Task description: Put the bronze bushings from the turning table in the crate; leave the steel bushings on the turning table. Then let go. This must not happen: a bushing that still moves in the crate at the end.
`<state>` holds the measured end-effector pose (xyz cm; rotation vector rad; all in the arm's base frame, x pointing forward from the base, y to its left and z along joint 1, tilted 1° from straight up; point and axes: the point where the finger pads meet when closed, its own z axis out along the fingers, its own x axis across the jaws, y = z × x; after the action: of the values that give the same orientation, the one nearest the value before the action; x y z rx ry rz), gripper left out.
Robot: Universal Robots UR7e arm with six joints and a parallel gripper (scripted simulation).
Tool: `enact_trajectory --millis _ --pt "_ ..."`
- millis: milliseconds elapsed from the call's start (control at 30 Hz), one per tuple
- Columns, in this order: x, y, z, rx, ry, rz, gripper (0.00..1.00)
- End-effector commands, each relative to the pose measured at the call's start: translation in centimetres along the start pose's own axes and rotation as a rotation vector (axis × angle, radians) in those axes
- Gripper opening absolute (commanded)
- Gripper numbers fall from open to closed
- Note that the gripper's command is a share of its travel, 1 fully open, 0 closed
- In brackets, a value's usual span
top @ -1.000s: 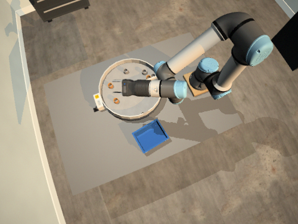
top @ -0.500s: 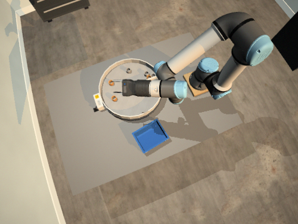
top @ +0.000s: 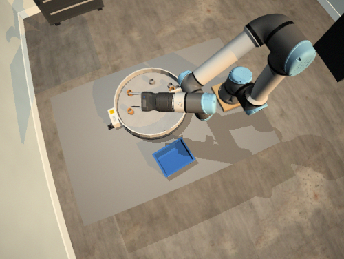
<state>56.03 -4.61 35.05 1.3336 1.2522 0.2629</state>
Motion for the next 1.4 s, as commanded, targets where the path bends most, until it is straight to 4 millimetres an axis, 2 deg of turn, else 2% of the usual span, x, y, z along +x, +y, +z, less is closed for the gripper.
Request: enact_trajectory --millis 0,267,300,433,833,867,1000,1367 --pt "0.4 -0.1 -5.0 0.000 0.000 0.002 1.00" --pt "0.4 -0.1 -5.0 0.000 0.000 0.002 1.00" --pt "0.0 0.0 -1.0 -0.001 0.000 0.001 1.00" --pt "0.4 -0.1 -5.1 0.001 0.000 0.001 1.00" --pt "0.4 -0.1 -5.1 0.001 0.000 0.001 1.00" --pt "0.0 0.0 -0.4 0.037 0.022 0.001 1.00" --pt "0.1 0.0 -1.7 0.188 0.114 0.003 1.00" --pt "0.1 0.0 -1.7 0.188 0.114 0.003 1.00"
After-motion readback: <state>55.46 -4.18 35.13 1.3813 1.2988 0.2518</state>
